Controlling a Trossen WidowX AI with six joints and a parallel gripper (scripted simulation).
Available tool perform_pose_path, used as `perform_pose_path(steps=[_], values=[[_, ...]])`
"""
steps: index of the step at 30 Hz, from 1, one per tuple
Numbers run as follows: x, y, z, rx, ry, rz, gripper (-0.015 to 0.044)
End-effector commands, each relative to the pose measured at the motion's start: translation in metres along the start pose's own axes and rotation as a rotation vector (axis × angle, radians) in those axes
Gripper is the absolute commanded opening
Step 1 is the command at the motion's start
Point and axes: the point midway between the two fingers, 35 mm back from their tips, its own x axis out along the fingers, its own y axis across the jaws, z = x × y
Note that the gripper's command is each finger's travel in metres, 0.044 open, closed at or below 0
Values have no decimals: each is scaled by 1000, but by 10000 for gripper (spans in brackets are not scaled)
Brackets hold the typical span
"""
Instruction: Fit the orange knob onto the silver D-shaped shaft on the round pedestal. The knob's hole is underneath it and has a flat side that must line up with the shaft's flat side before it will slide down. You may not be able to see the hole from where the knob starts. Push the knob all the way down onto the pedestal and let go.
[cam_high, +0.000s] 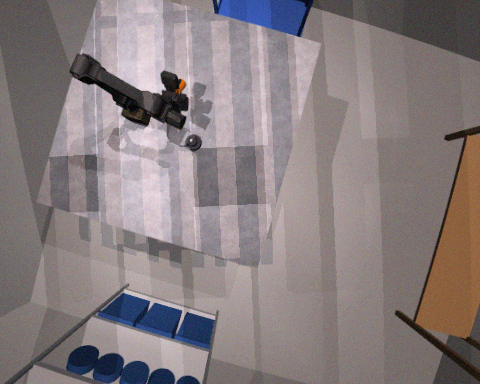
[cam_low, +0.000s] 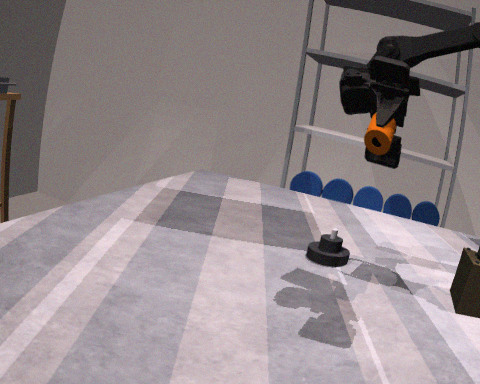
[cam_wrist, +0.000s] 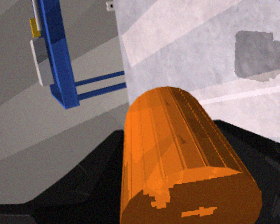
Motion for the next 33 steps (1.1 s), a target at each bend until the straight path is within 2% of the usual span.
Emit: perform_pose_path(steps=[1, 23, 33], values=[[0, 1, 0, 2, -1, 1, 0], [2, -2, 0, 2, -1, 3, 0], [18, -17, 0, 2, 0, -238, 0]])
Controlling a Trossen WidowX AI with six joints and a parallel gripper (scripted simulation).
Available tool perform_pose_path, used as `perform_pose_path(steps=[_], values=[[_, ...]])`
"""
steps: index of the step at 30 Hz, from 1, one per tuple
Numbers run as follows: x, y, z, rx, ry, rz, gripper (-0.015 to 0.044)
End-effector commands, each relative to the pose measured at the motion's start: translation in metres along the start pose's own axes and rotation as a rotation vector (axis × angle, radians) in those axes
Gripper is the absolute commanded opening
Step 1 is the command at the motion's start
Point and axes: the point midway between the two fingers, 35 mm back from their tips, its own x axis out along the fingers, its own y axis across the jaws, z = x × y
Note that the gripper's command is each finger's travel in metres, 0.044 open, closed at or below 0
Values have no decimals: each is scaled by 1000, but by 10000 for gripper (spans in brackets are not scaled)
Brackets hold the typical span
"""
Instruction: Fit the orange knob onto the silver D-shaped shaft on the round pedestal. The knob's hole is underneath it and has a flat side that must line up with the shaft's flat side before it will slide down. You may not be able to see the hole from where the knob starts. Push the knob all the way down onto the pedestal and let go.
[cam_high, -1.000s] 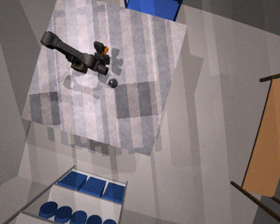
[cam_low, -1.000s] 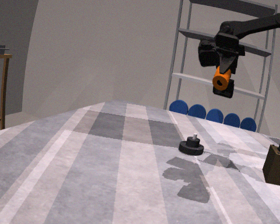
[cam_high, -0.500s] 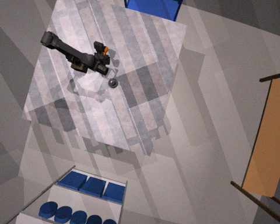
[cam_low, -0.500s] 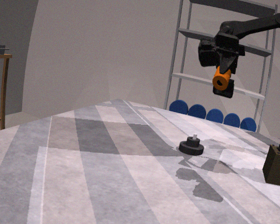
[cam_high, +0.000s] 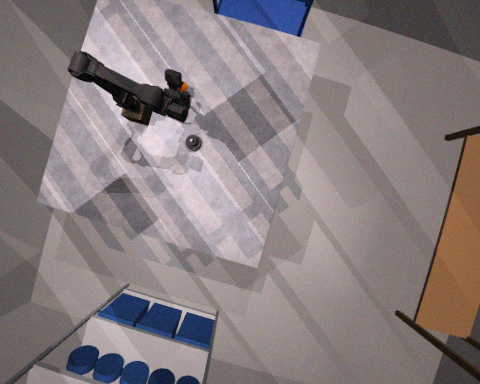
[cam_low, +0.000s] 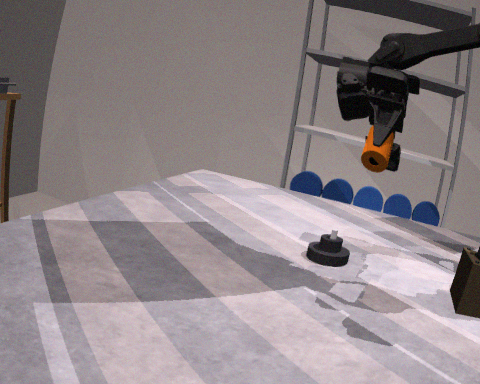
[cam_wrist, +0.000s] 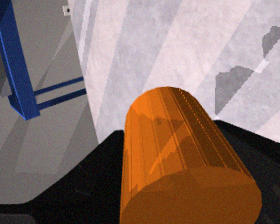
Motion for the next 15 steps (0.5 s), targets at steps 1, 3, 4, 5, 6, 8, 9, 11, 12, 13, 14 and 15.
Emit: perform_pose_path(steps=[1, 3, 4, 5, 6, 8, 9, 11, 12, 13, 14, 15], values=[[6, -2, 0, 2, -6, -86, 0], [9, -4, 0, 2, -6, -137, 0], [11, -5, 0, 2, -6, -163, 0], [13, -6, 0, 2, -6, -188, 0], [14, -7, 0, 2, -6, -214, 0], [18, -9, 0, 2, -6, -265, 0], [20, -10, 0, 2, -6, -291, 0], [23, -12, 0, 3, -6, -342, 0], [25, -13, 0, 3, -6, -368, 0], [27, -14, 0, 3, -6, -393, 0], [29, -15, 0, 3, -6, -419, 0], [31, -16, 0, 3, -6, -444, 0]])
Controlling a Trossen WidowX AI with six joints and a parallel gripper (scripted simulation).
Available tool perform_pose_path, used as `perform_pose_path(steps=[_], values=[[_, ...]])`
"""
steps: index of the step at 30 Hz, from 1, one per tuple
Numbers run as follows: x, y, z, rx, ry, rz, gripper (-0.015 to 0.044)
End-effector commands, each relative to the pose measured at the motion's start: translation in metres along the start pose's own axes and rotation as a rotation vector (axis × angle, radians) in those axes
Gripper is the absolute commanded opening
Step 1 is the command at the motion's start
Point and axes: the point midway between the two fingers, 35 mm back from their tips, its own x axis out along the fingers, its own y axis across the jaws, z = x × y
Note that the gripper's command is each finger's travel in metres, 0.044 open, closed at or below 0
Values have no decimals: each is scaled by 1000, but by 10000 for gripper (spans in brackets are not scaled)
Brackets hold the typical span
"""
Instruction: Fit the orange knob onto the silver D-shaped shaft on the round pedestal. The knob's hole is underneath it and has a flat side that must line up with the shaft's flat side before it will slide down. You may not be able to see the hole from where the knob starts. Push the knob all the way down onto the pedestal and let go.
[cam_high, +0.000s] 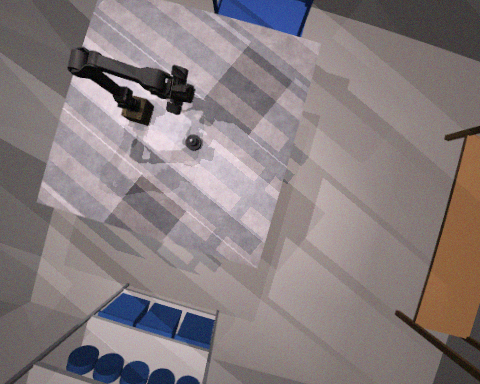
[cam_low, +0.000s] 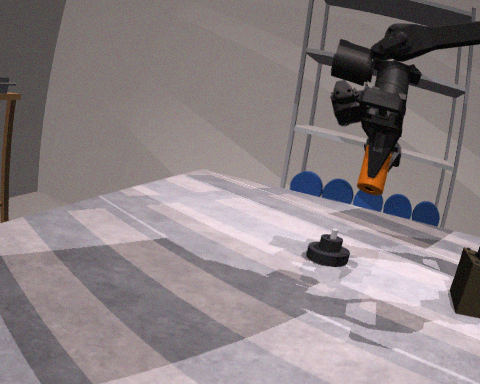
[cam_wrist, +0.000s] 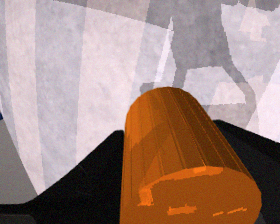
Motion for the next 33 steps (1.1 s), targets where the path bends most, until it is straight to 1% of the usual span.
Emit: perform_pose_path(steps=[1, 16, 20, 33], values=[[7, 0, 1, 4, -5, -88, 0], [39, -4, 1, 5, -4, -465, 0], [48, -7, 3, 4, -4, -466, 0], [114, -36, 12, 2, 0, -475, 0]])
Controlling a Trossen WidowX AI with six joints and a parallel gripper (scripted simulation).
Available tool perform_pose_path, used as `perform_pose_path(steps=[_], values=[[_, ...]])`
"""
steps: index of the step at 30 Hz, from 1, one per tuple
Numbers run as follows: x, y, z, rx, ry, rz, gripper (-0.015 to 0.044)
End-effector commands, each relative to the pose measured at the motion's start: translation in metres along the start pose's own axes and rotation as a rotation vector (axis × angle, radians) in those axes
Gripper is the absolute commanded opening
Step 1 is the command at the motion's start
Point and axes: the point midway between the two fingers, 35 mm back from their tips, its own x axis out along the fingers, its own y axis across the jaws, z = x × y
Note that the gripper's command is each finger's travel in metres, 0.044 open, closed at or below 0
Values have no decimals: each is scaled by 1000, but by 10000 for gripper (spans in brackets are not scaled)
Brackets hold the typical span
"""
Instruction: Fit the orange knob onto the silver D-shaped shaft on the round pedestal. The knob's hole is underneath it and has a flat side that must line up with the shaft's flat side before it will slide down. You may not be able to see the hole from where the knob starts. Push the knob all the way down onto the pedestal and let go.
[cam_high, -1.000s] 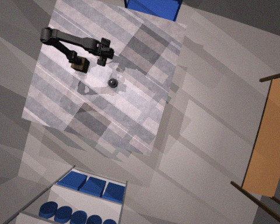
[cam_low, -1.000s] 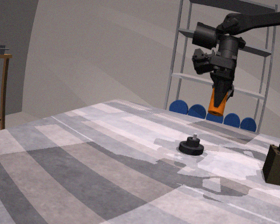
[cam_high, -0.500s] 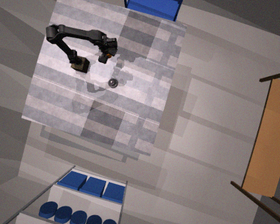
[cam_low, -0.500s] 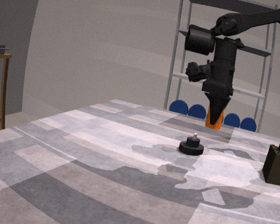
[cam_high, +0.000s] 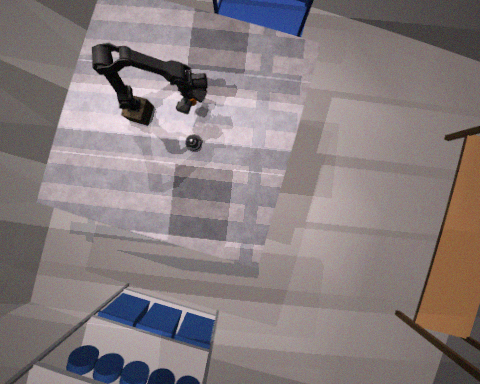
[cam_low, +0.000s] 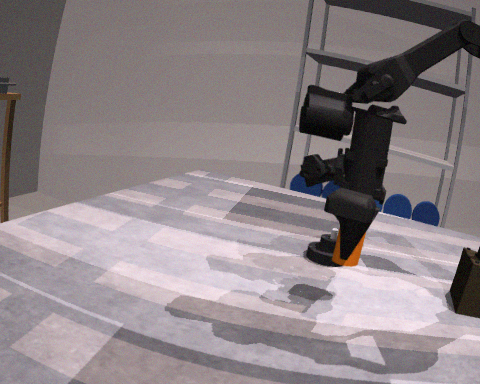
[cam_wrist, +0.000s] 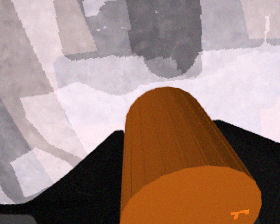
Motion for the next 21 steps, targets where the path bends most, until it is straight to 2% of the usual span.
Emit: perform_pose_path(steps=[1, 12, 18, 21], values=[[18, 0, 1, 6, -2, -6, 0], [66, 1, 3, 4, 1, -12, 0], [69, 2, 1, 3, 1, -13, 0], [67, 2, 1, -2, 5, -11, 79]])
